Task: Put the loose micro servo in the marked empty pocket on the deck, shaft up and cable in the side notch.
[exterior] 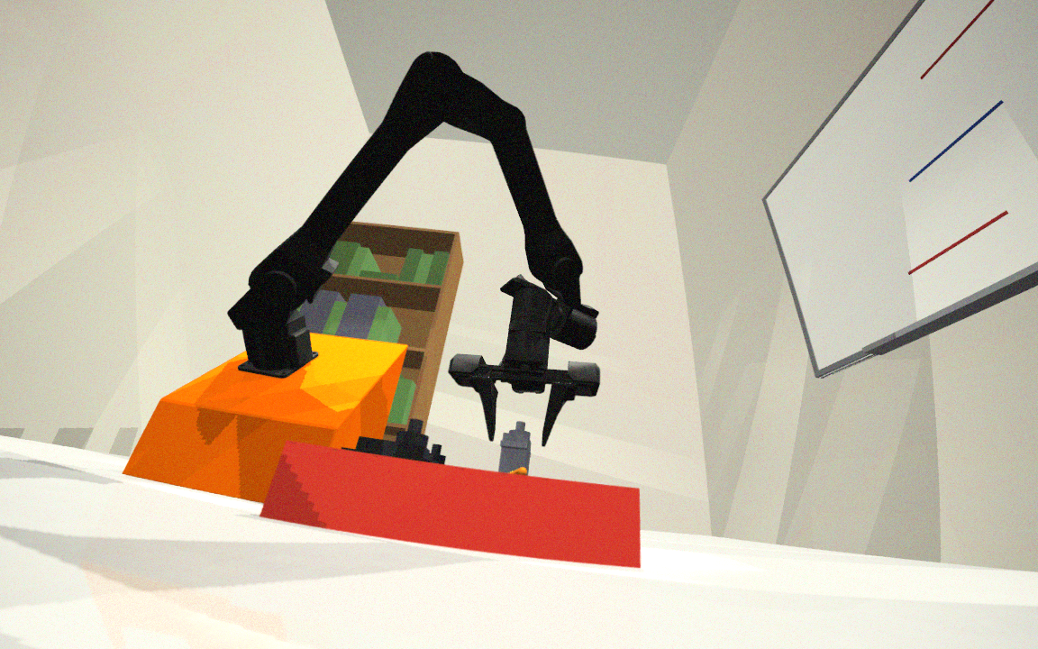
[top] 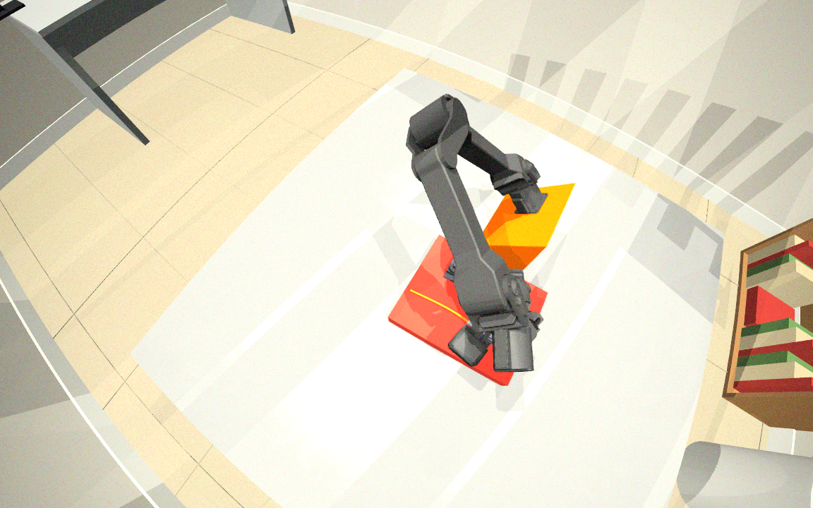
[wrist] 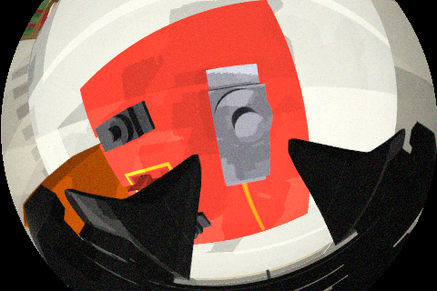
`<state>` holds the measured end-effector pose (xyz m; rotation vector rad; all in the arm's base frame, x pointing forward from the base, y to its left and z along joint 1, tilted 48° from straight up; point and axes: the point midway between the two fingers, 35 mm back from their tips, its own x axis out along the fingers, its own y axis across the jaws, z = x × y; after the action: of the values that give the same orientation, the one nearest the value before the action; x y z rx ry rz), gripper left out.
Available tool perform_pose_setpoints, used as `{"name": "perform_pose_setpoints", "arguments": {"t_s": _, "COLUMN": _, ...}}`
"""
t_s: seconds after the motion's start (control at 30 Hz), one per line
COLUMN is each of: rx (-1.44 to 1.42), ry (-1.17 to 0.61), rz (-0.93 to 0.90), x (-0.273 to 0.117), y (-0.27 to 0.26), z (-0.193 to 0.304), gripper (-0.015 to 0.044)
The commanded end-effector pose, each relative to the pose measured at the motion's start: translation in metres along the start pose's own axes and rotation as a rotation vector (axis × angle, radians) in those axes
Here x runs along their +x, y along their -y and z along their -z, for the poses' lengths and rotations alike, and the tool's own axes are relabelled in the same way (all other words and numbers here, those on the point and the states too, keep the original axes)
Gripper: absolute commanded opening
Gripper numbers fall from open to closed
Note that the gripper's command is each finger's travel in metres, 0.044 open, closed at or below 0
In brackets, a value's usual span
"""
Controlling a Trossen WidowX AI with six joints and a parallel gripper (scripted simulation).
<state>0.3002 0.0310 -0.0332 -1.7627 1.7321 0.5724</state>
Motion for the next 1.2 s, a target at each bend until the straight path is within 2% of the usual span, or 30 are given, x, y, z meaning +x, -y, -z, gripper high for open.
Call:
{"name": "perform_pose_setpoints", "arguments": {"t_s": 0.0, "rx": -0.007, "ry": -0.006, "rz": 0.001, "x": 0.001, "y": -0.001, "z": 0.001, "gripper": 0.0204}}
{"name": "perform_pose_setpoints", "arguments": {"t_s": 0.1, "rx": -0.007, "ry": -0.006, "rz": 0.001, "x": 0.001, "y": -0.001, "z": 0.001, "gripper": 0.0125}}
{"name": "perform_pose_setpoints", "arguments": {"t_s": 0.3, "rx": -0.007, "ry": -0.006, "rz": 0.001, "x": 0.001, "y": -0.001, "z": 0.001, "gripper": 0.0085}}
{"name": "perform_pose_setpoints", "arguments": {"t_s": 0.4, "rx": -0.007, "ry": -0.006, "rz": 0.001, "x": -0.004, "y": -0.001, "z": 0.000, "gripper": 0.0006}}
{"name": "perform_pose_setpoints", "arguments": {"t_s": 0.43, "rx": -0.007, "ry": -0.006, "rz": 0.001, "x": -0.008, "y": -0.001, "z": 0.000, "gripper": 0.0000}}
{"name": "perform_pose_setpoints", "arguments": {"t_s": 0.6, "rx": -0.008, "ry": -0.005, "rz": 0.000, "x": -0.028, "y": -0.008, "z": 0.005, "gripper": 0.0000}}
{"name": "perform_pose_setpoints", "arguments": {"t_s": 1.17, "rx": -0.008, "ry": -0.006, "rz": 0.000, "x": -0.029, "y": -0.016, "z": 0.011, "gripper": 0.0000}}
